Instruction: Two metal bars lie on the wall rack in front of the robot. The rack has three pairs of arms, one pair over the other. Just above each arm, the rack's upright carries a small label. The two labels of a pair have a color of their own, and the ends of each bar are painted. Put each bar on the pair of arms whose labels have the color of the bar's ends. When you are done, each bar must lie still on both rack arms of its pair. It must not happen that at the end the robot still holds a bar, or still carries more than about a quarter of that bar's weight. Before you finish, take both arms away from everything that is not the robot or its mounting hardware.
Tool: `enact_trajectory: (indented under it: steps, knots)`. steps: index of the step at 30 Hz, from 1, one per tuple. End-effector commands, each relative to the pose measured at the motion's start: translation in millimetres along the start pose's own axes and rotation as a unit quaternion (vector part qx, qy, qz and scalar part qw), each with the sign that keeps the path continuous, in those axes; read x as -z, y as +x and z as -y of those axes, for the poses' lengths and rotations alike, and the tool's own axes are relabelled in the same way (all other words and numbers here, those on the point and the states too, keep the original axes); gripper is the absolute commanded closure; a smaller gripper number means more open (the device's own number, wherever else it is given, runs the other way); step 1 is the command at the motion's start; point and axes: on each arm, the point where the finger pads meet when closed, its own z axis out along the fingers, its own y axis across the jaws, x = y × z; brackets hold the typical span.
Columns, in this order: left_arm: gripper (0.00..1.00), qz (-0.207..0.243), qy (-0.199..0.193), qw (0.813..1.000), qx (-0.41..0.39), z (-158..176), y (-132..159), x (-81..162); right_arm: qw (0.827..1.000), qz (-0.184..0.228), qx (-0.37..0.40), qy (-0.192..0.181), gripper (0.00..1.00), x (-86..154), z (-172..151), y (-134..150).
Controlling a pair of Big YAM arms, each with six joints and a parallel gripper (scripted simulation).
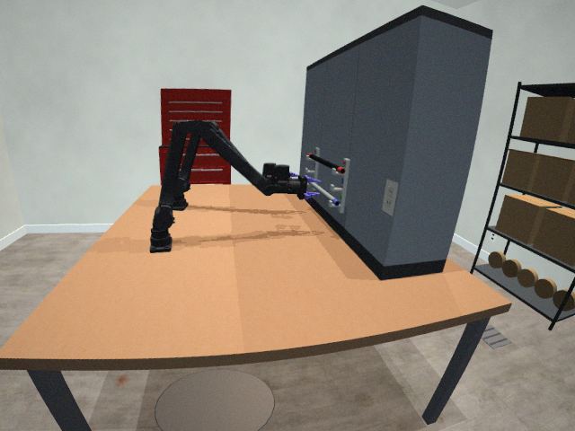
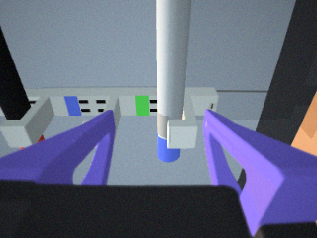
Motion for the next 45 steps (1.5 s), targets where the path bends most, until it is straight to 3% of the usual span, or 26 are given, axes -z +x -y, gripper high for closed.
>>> enact_trajectory:
  steps: [1,45]
  knots:
    - [0.41,-0.005,-0.018,1.0,0.01,-9.6,8.6,-4.0,1.0,0.006,-0.006,-0.001,0.42,2.1,-14.2,-6.8]
    - [0.41,-0.005,-0.017,1.0,0.009,0.5,8.8,-4.2,1.0,0.008,-0.005,-0.001,0.42,3.8,-52.2,-15.3]
